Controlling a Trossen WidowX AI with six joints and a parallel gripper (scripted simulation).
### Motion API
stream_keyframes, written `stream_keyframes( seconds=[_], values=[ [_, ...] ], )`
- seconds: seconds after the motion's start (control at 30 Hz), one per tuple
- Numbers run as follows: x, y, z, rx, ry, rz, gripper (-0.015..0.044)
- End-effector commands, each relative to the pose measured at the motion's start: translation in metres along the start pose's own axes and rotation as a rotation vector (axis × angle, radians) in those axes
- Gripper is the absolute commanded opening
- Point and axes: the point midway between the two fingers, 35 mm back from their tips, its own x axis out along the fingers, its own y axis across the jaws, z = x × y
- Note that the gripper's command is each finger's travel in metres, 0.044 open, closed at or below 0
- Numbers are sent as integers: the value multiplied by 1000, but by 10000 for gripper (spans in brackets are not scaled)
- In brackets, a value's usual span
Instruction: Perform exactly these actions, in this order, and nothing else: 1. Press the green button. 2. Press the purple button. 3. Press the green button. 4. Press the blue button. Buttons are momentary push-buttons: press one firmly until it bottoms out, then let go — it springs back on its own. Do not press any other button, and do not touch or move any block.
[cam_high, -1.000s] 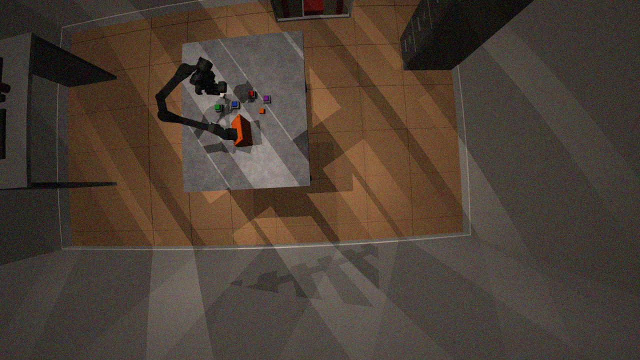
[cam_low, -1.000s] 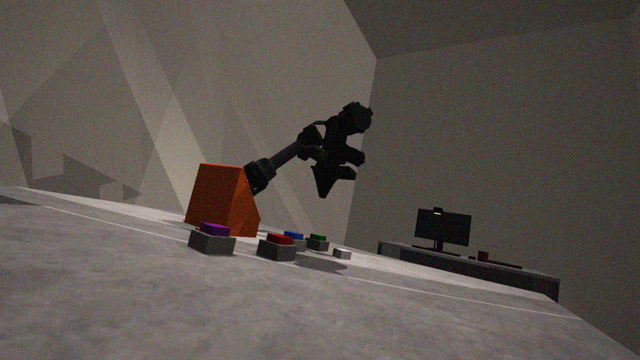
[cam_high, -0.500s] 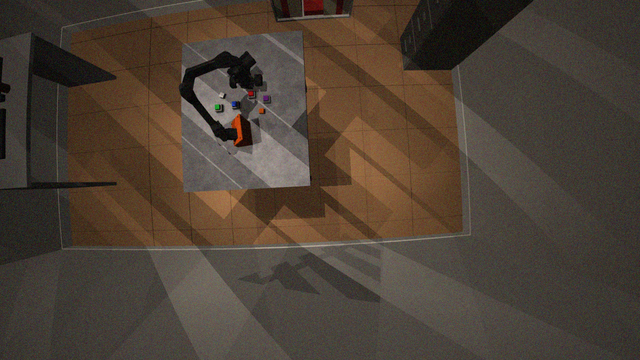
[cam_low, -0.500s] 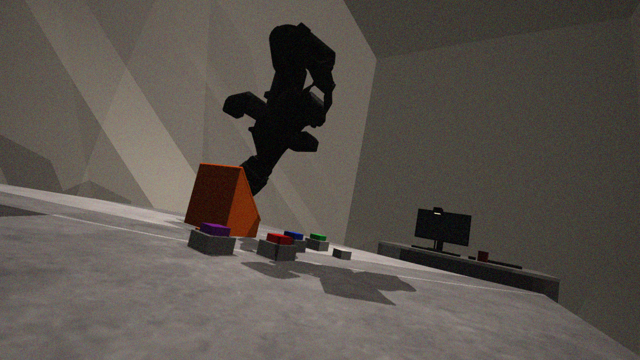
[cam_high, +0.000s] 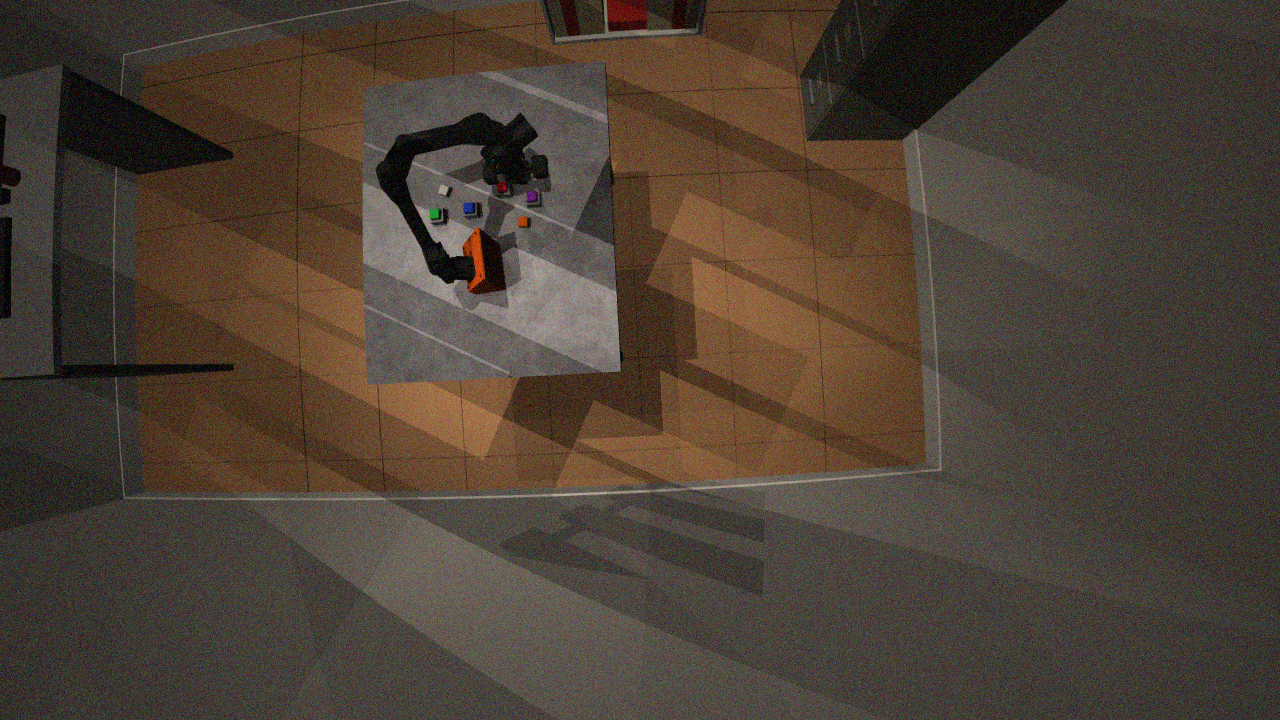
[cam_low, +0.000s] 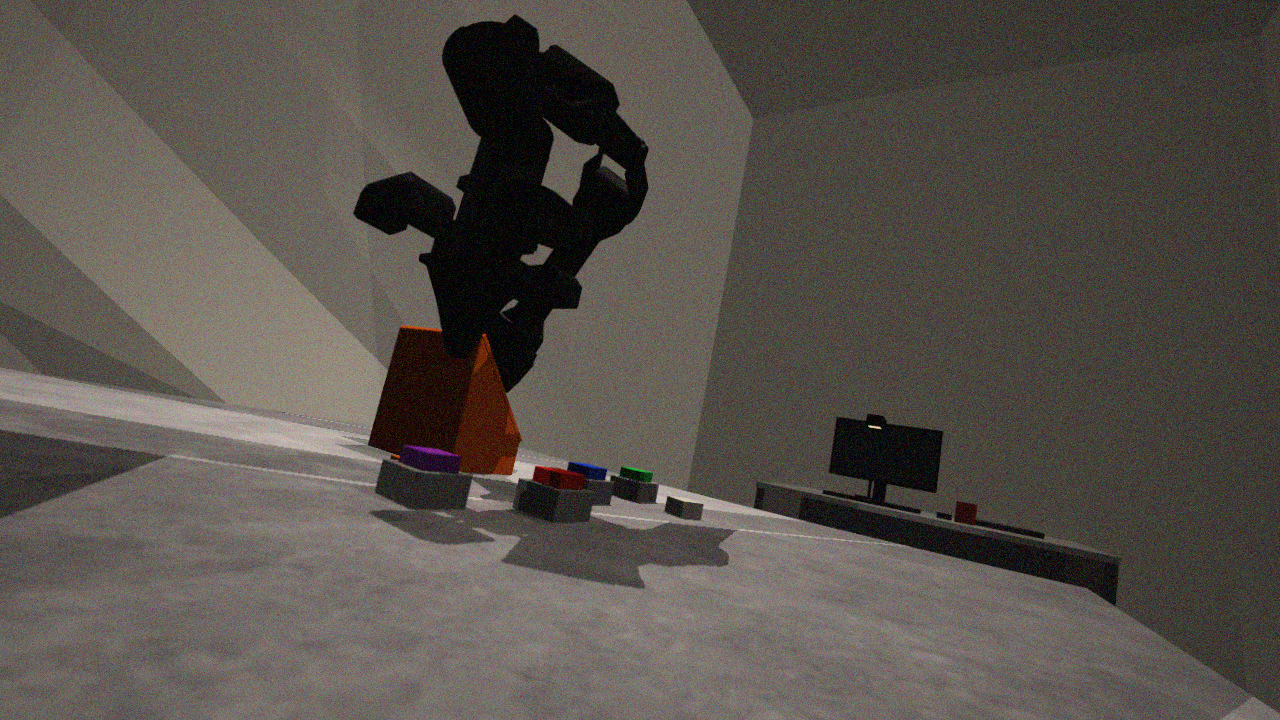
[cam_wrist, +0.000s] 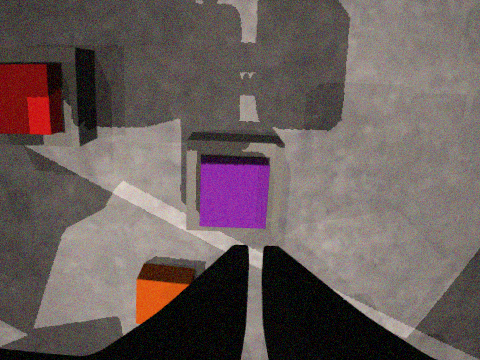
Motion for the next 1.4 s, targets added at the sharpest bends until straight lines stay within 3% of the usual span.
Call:
stream_keyframes(
  seconds=[0.0,1.37],
  values=[
    [43,6,-5,12,19,25,20],
    [78,7,-6,11,19,27,20]
  ],
)
